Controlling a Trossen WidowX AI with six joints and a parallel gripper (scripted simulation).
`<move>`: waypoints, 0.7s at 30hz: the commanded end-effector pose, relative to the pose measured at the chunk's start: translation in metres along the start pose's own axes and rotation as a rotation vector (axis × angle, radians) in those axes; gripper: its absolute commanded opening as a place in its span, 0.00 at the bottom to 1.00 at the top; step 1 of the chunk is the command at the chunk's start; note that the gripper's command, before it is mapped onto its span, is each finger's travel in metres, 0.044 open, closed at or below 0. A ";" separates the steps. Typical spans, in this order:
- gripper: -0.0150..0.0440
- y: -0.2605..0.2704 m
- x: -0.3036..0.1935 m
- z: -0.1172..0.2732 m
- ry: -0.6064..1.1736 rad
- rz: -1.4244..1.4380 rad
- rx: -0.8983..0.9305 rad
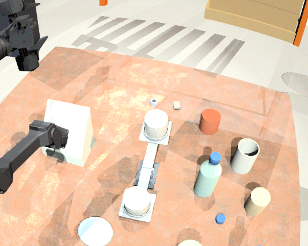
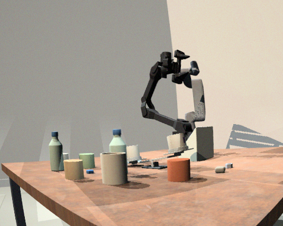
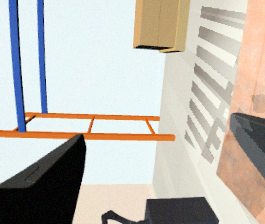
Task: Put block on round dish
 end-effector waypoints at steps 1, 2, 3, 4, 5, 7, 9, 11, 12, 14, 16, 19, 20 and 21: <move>1.00 -0.012 0.011 -0.022 -0.100 0.032 -0.100; 1.00 -0.015 0.014 -0.027 -0.122 0.039 -0.124; 1.00 -0.018 0.017 -0.032 -0.145 0.047 -0.148; 1.00 -0.022 0.020 -0.036 -0.167 0.056 -0.172; 1.00 -0.025 0.023 -0.040 -0.189 0.064 -0.197; 1.00 -0.032 0.029 -0.049 -0.231 0.082 -0.247; 1.00 -0.039 0.035 -0.056 -0.272 0.101 -0.298; 1.00 -0.046 0.041 -0.063 -0.311 0.121 -0.350; 1.00 -0.050 0.044 -0.067 -0.330 0.131 -0.377; 1.00 -0.058 0.050 -0.073 -0.366 0.153 -0.431; 1.00 -0.066 0.056 -0.079 -0.401 0.176 -0.485; 1.00 -0.078 0.065 -0.086 -0.448 0.211 -0.568; 1.00 -0.082 0.068 -0.089 -0.463 0.224 -0.597; 1.00 -0.086 0.071 -0.091 -0.477 0.237 -0.625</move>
Point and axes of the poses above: the point midway between the two fingers, 35 mm back from their tips, its own z axis back along the fingers, its own y axis across the jaws, x = y × z, the point moved 7 cm from there along z, back along the fingers, and after that the axes turned 13 degrees about -z, right-handed, at the moved point
